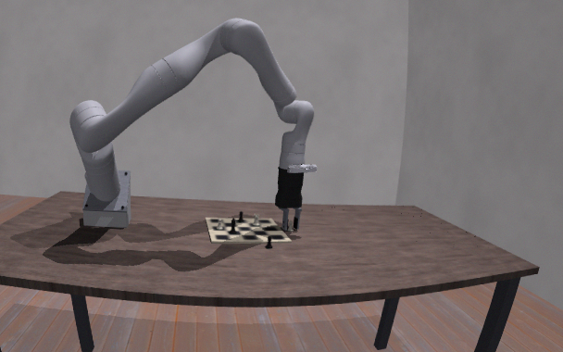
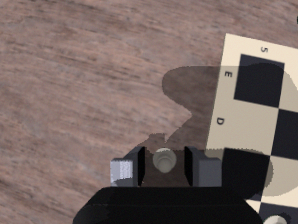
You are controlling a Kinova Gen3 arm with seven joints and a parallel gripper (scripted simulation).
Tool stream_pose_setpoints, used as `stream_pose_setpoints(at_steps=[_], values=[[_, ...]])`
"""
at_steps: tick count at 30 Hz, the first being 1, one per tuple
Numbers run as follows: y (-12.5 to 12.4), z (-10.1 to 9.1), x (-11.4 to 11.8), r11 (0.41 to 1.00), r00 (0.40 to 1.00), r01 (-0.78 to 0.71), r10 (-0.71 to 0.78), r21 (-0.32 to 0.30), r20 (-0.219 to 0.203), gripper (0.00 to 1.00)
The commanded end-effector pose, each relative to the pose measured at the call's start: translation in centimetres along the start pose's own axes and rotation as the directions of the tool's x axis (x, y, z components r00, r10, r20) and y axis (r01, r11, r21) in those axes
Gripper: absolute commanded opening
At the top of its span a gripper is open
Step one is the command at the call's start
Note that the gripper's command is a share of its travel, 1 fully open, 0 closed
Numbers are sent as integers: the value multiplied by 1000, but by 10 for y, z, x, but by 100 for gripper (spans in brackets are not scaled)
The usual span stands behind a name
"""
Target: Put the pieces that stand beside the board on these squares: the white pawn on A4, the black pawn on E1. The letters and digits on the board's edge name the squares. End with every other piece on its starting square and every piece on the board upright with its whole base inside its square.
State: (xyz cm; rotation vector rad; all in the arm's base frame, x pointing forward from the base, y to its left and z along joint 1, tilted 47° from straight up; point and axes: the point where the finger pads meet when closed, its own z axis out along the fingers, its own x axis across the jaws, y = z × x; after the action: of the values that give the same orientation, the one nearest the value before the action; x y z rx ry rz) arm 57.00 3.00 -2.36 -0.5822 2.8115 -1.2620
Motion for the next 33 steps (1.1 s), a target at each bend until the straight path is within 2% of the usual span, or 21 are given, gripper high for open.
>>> stream_pose_setpoints(at_steps=[1, 22, 23, 33], values=[[0, -1, -1, 1000, 1000, 0, 0, -1, 2, 68], [0, -1, -1, 1000, 1000, 0, 0, -1, 2, 68], [0, -1, -1, 1000, 1000, 0, 0, -1, 2, 0], [0, -1, -1, 1000, 1000, 0, 0, -1, 2, 0]])
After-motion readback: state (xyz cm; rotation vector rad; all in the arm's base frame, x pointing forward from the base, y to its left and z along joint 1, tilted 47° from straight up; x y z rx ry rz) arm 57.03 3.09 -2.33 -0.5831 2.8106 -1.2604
